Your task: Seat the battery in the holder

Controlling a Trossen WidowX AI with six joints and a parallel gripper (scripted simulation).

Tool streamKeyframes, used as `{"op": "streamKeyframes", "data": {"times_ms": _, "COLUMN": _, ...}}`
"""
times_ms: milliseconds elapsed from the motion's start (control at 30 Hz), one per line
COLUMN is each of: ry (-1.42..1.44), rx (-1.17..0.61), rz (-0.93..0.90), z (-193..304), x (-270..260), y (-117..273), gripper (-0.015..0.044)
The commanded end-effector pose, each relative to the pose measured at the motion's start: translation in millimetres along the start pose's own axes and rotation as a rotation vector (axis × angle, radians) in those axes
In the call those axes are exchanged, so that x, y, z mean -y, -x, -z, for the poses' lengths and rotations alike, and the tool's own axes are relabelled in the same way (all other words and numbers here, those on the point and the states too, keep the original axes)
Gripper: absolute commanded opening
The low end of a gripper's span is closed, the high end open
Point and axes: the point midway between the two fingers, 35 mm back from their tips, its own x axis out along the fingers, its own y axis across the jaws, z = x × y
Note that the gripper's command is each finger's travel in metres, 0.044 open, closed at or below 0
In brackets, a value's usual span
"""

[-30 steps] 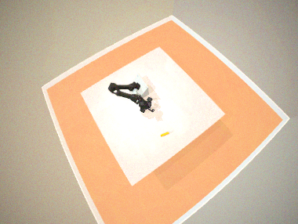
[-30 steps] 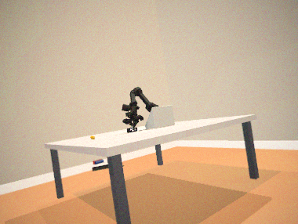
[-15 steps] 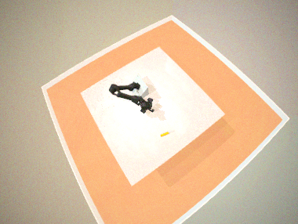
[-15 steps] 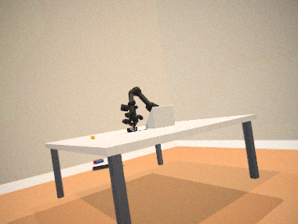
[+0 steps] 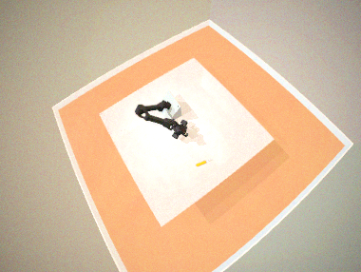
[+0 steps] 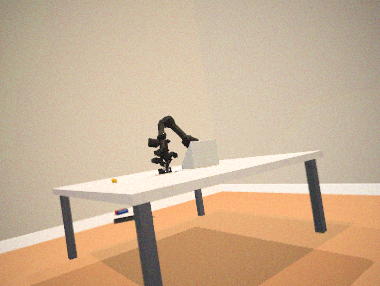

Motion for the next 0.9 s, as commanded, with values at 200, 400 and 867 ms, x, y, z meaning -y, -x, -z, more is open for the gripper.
{"op": "streamKeyframes", "data": {"times_ms": 200, "ry": -0.008, "rx": -0.076, "rz": -0.012, "z": 4.2, "x": -2.2, "y": -4.8, "gripper": 0.0081}}
{"op": "streamKeyframes", "data": {"times_ms": 400, "ry": -0.013, "rx": -0.109, "rz": -0.016, "z": 3.3, "x": -1.9, "y": -5.8, "gripper": 0.0081}}
{"op": "streamKeyframes", "data": {"times_ms": 867, "ry": -0.024, "rx": -0.186, "rz": -0.022, "z": 1.3, "x": -1.0, "y": -7.1, "gripper": 0.0081}}
